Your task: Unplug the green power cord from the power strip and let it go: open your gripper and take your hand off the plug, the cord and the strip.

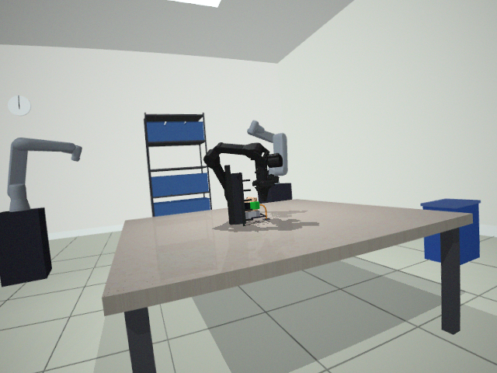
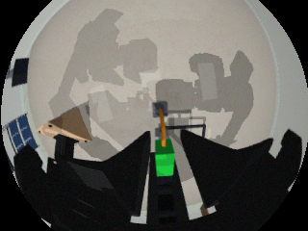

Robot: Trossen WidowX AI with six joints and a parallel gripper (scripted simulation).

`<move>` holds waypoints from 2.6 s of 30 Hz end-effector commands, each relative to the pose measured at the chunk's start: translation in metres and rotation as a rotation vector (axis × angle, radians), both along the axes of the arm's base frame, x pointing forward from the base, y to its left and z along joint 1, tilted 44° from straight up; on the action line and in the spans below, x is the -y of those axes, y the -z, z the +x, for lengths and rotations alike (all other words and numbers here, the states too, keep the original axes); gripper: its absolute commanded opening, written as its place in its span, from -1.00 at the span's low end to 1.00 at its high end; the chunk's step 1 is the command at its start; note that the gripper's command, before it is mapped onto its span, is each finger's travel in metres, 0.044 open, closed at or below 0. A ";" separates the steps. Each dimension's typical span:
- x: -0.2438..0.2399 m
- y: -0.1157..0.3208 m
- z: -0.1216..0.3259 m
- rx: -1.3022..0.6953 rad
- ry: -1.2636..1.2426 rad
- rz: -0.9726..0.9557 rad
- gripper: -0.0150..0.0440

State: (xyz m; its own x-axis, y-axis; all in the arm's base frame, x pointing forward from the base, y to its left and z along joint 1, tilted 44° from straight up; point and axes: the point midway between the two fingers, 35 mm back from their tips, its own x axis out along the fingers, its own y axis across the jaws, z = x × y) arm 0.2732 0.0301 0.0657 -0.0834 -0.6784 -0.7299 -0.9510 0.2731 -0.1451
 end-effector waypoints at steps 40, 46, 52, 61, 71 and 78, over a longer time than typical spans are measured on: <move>0.036 -0.019 -0.013 -0.013 -0.012 -0.011 0.05; 0.035 -0.020 -0.013 -0.009 -0.005 -0.007 -0.22; 0.035 -0.020 -0.013 -0.009 -0.005 -0.007 -0.42; 0.031 -0.017 -0.011 -0.009 -0.006 -0.006 -0.49; 0.020 -0.007 -0.005 -0.009 -0.007 -0.005 -0.49; 0.012 0.000 -0.001 -0.010 -0.008 -0.005 -0.49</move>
State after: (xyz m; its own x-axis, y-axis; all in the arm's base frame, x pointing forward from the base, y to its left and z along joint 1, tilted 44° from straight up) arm 0.2620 -0.0052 0.0792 -0.1145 -0.7233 -0.6810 -0.9543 0.2705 -0.1268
